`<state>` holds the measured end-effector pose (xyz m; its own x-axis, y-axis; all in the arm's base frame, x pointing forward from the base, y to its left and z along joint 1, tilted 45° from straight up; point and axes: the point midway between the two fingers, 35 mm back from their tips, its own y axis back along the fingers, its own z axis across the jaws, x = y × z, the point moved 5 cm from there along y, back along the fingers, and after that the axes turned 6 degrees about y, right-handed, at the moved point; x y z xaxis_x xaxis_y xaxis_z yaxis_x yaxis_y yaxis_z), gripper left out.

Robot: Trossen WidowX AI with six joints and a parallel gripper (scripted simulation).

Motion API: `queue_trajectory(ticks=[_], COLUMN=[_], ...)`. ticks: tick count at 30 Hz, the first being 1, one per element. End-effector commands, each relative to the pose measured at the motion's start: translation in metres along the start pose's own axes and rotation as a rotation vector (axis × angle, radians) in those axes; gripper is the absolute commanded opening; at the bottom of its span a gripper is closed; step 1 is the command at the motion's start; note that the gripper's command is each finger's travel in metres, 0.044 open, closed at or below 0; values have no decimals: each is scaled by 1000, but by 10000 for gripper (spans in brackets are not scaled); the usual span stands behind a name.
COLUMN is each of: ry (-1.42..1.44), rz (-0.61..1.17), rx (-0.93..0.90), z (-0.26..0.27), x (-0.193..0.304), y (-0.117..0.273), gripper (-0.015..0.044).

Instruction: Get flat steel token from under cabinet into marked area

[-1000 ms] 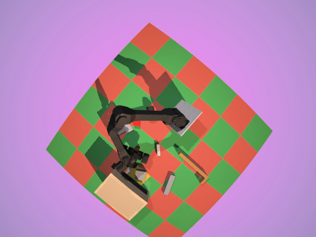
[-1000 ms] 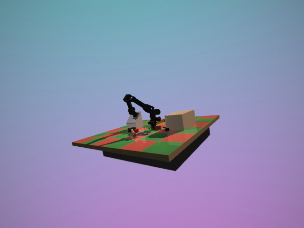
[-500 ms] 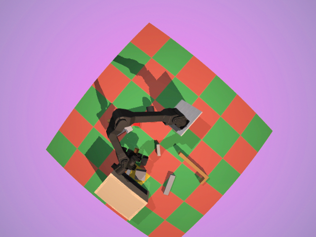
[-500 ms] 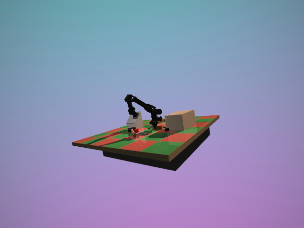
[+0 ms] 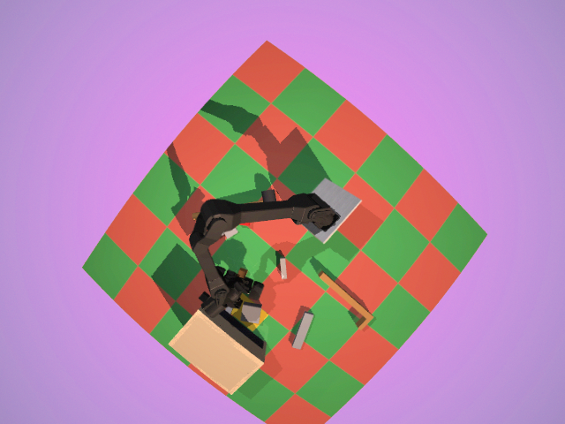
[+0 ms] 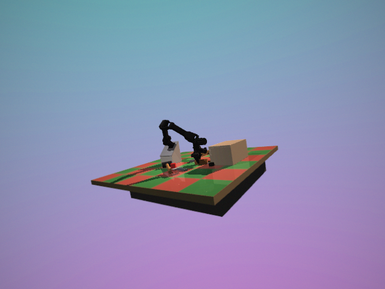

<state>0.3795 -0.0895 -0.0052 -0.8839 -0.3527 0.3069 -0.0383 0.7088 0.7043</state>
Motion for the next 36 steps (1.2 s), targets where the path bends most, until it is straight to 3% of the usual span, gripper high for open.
queue_trajectory(ticks=[1, 36], ry=[-14, -15], rz=[-11, -13], rx=[1, 2], z=[-3, -9], x=[-8, -39], y=[0, 1], gripper=[0, 0])
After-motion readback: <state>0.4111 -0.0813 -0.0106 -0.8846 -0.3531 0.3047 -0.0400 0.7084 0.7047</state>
